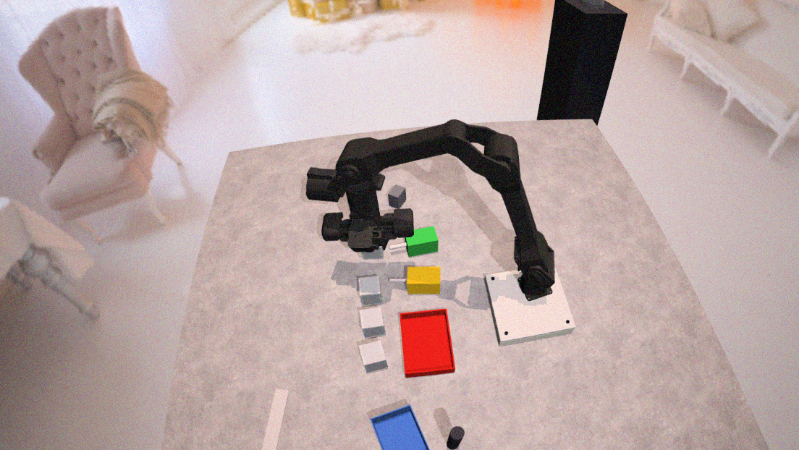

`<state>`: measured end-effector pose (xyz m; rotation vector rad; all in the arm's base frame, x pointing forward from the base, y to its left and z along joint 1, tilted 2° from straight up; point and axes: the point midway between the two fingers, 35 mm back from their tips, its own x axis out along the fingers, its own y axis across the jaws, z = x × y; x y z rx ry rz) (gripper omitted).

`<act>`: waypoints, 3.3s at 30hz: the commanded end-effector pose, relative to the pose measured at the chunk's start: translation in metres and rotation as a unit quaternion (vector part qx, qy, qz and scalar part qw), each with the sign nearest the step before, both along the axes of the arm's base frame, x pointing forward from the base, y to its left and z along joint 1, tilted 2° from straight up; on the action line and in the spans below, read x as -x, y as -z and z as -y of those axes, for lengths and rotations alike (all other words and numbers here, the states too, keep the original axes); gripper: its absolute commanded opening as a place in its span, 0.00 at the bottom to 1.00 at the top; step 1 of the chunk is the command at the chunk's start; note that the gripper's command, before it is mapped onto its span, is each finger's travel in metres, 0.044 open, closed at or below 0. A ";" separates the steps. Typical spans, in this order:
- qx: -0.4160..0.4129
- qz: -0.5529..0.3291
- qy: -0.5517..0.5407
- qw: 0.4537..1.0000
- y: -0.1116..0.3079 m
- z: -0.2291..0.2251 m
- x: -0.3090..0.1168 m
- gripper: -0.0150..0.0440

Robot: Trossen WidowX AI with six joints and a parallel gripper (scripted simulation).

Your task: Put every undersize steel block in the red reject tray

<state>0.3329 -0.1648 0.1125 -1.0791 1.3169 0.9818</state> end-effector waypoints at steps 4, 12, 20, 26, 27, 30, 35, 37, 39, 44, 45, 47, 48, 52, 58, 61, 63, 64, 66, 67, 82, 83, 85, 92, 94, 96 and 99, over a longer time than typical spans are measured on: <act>-0.001 0.009 0.040 0.999 -0.005 -0.056 -0.006 0.25; -0.009 0.011 0.114 0.993 -0.001 -0.153 0.005 0.25; -0.015 0.012 0.188 0.982 0.006 -0.235 0.040 0.25; -0.016 0.012 0.210 0.978 0.008 -0.256 0.055 0.25; -0.016 0.012 0.210 0.978 0.008 -0.256 0.055 0.25; -0.016 0.012 0.210 0.978 0.011 -0.256 0.055 0.25; -0.016 0.012 0.210 0.978 0.019 -0.256 0.054 0.25; -0.016 0.012 0.210 0.978 0.023 -0.256 0.054 0.25; -0.016 0.012 0.210 0.978 0.026 -0.256 0.054 0.25; -0.016 0.012 0.210 0.978 0.035 -0.256 0.053 0.25; -0.016 0.012 0.210 0.978 0.037 -0.256 0.053 0.25; -0.016 0.012 0.210 0.978 0.040 -0.255 0.053 0.25; -0.016 0.012 0.210 0.978 0.042 -0.255 0.053 0.25; -0.016 0.012 0.210 0.978 0.049 -0.255 0.053 0.25; -0.012 0.002 0.209 0.978 0.056 -0.255 0.055 0.34; -0.012 0.002 0.209 0.978 0.056 -0.255 0.055 0.48; -0.012 0.002 0.209 0.978 0.056 -0.255 0.055 0.57; -0.012 0.002 0.209 0.978 0.056 -0.255 0.055 0.61; -0.012 0.002 0.209 0.978 0.056 -0.255 0.055 0.70; -0.012 0.002 0.209 0.978 0.056 -0.255 0.055 0.74; -0.021 0.017 0.355 0.934 0.013 -0.240 0.041 0.82; -0.023 0.020 0.413 0.910 0.012 -0.233 0.035 0.81; -0.026 0.025 0.523 0.851 0.010 -0.218 0.025 0.81; -0.035 0.038 0.799 0.599 0.004 -0.167 -0.001 0.81; -0.023 0.023 0.569 0.821 0.013 -0.210 0.024 0.72; -0.023 0.023 0.569 0.821 0.013 -0.210 0.024 0.63; -0.023 0.023 0.569 0.821 0.013 -0.210 0.024 0.49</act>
